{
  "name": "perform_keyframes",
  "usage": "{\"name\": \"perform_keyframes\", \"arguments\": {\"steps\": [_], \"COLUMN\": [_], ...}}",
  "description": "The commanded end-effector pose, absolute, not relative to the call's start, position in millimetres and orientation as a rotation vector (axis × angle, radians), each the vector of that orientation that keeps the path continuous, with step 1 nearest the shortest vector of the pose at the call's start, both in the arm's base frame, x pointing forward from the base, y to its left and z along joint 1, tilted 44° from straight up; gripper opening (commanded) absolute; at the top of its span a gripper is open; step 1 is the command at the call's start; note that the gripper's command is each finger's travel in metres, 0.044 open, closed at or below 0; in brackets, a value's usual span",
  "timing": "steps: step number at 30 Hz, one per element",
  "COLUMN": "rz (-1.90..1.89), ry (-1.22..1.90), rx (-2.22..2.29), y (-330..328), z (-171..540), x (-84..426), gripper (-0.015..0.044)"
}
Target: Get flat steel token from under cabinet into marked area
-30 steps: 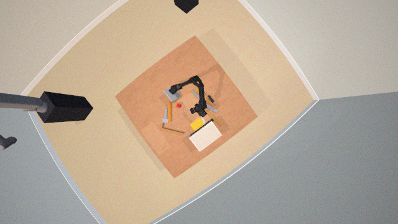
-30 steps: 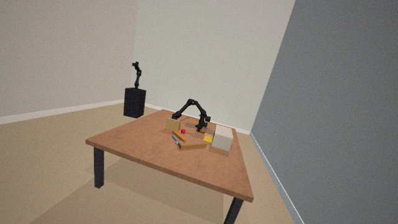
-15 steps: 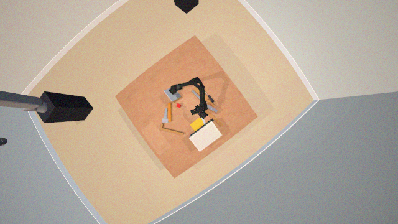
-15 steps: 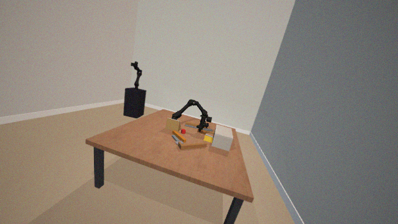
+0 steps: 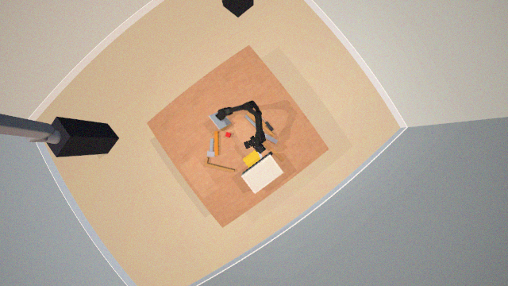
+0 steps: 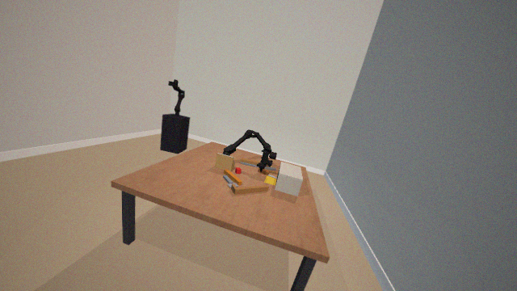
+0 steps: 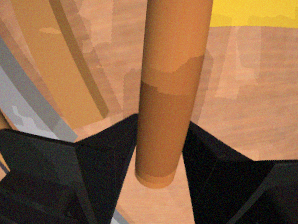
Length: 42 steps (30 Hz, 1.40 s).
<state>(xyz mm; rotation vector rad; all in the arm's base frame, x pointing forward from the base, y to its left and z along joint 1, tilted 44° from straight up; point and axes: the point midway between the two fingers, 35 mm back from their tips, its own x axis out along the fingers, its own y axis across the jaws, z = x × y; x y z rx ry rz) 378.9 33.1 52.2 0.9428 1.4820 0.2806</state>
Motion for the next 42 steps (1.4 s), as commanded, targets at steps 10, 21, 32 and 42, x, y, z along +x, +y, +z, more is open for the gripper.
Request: {"name": "perform_keyframes", "arguments": {"steps": [10,21,32,42], "rz": [0.285,0.285,0.285,0.285], "ry": [1.475,1.475,1.474,1.474], "rx": [0.937,0.936,0.936,0.936], "y": [28,25,21,18], "z": [51,49,48,46], "x": [393,402,411,420], "gripper": [0.0,0.0,0.0,0.0]}}
